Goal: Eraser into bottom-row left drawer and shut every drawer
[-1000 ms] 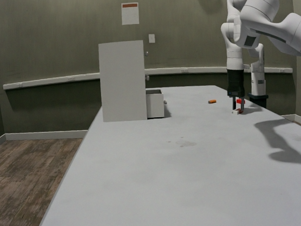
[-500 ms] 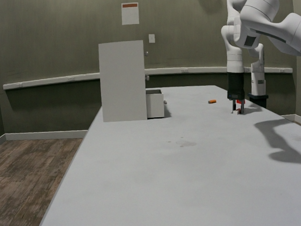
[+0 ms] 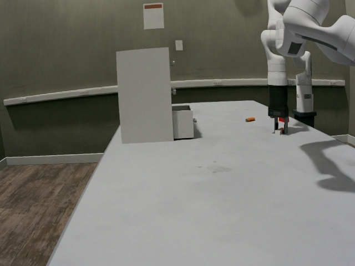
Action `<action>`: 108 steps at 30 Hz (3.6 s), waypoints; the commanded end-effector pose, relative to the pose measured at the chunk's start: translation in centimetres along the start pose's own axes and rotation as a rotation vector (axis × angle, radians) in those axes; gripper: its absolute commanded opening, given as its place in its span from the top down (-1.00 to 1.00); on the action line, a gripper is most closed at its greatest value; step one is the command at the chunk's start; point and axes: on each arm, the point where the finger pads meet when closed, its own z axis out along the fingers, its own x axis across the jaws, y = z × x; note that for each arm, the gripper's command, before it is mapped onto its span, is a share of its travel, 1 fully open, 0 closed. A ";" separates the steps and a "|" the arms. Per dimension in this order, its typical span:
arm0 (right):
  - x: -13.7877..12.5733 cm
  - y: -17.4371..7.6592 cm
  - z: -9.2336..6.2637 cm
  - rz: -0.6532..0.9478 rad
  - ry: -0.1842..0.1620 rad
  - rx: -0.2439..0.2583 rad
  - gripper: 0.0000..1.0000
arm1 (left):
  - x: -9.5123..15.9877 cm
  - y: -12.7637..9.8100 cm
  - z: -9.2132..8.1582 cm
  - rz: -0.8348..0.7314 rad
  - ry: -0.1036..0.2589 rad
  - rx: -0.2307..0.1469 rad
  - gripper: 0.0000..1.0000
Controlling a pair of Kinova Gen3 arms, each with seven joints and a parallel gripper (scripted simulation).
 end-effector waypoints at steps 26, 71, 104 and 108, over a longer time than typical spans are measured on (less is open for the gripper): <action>0.0 0.1 -0.5 0.000 0.000 -0.002 0.09 | -0.1 0.0 -0.1 -0.002 0.000 0.001 -1.00; -7.4 3.7 -10.1 0.260 0.001 -0.002 0.09 | -0.1 0.0 -0.1 -0.002 0.000 0.001 -1.00; -21.4 10.6 -10.2 0.746 0.001 -0.003 0.09 | -0.1 0.0 -0.1 -0.002 0.000 0.001 -1.00; -21.6 10.6 -10.2 0.753 0.001 -0.003 0.09 | -0.1 0.0 -0.1 -0.002 0.000 0.001 -1.00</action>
